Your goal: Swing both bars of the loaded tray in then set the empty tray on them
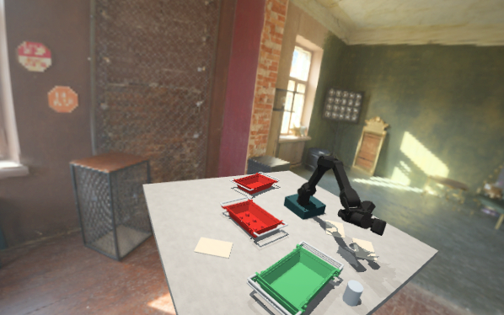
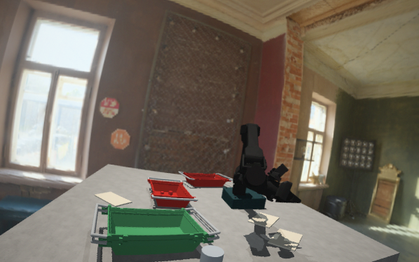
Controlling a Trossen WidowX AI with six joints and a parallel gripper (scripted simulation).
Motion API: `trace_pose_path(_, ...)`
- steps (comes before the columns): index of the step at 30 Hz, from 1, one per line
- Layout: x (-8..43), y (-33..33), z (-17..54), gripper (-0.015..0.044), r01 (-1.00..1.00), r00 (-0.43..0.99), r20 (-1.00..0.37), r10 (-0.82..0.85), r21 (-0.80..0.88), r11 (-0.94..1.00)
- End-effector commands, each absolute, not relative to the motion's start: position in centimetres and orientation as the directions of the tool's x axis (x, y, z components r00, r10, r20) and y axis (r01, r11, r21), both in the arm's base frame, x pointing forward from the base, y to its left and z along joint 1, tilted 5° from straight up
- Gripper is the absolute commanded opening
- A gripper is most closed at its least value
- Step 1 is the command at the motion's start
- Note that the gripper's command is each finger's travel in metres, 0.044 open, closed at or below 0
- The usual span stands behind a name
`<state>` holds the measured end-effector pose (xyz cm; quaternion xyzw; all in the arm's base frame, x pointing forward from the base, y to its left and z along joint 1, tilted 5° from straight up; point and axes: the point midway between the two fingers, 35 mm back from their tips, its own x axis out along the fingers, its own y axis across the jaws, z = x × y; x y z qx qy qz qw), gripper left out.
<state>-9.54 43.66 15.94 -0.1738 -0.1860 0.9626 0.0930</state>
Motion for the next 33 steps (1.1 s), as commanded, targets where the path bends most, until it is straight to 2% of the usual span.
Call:
trace_pose_path(1, -9.9, 42.2, 22.1, 0.0086, -0.115, -0.921, -0.299, 0.249, -0.402, -0.908)
trace_pose_path(2, -10.0, 41.9, 22.8, 0.0086, -0.115, -0.921, -0.298, 0.249, -0.402, -0.909)
trace_pose_path(3, -9.6, 43.2, 19.2, 0.0086, -0.117, -0.920, -0.299, 0.252, -0.403, -0.908)
trace_pose_path(6, -8.2, 43.7, 18.8, 0.0086, -0.177, -0.892, -0.339, 0.297, -0.343, -0.922)
trace_pose_path(11, -2.5, 44.6, 17.5, 0.0086, -0.422, -0.772, -0.467, 0.431, -0.130, -0.897)
trace_pose_path(14, 2.1, 44.3, 16.4, 0.0086, -0.611, -0.663, -0.562, 0.495, 0.024, -0.791)
trace_pose_path(19, 9.8, 42.2, 14.8, 0.0086, -0.869, -0.454, -0.710, 0.538, 0.218, -0.445)
trace_pose_path(23, 15.8, 39.5, 13.8, 0.0086, -0.953, -0.289, -0.804, 0.519, 0.294, -0.075)
trace_pose_path(28, 22.3, 35.3, 12.7, 0.0086, -0.877, -0.125, -0.882, 0.454, 0.312, 0.365)
trace_pose_path(33, 27.2, 29.4, 11.7, 0.0086, -0.648, 0.002, -0.957, 0.290, 0.219, 0.729)
